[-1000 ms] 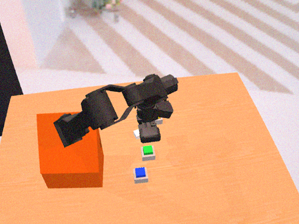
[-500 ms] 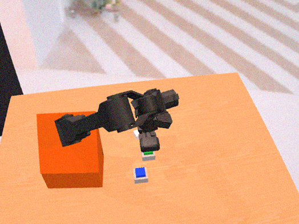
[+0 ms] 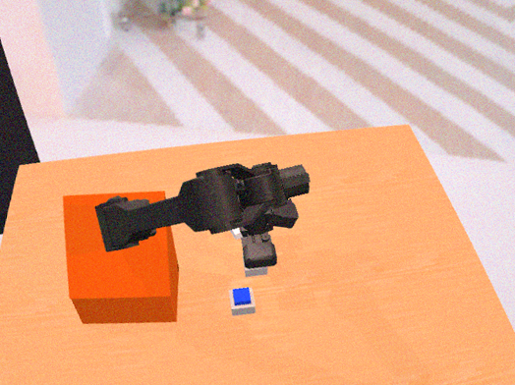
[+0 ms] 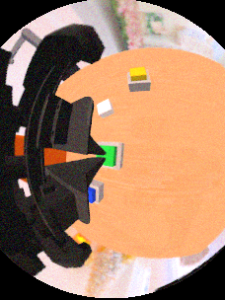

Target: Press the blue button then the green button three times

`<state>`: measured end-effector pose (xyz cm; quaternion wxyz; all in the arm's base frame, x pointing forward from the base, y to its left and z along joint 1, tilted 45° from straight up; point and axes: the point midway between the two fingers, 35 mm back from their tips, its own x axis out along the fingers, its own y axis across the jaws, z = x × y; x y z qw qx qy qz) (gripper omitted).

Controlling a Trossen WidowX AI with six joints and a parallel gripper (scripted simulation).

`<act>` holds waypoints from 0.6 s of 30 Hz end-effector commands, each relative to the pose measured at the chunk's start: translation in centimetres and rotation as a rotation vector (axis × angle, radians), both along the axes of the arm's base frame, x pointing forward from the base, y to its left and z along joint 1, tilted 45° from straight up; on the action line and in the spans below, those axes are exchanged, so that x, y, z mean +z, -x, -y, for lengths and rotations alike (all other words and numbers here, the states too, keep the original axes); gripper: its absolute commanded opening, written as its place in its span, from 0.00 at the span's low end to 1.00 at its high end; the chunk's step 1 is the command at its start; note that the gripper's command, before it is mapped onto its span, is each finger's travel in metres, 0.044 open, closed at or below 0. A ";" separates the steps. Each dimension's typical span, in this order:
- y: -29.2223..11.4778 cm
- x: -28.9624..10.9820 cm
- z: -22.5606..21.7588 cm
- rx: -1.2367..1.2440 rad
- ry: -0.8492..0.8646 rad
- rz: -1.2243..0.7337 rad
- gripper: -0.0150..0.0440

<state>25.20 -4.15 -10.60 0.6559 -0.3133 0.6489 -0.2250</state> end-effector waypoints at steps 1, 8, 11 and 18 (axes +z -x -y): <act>0.1 -0.5 0.5 0.005 0.007 -0.004 0.29; 0.1 -1.1 1.2 0.005 0.008 -0.004 0.29; 0.1 -1.1 1.2 0.005 0.008 -0.004 0.29; 0.1 -1.1 1.2 0.005 0.008 -0.004 0.29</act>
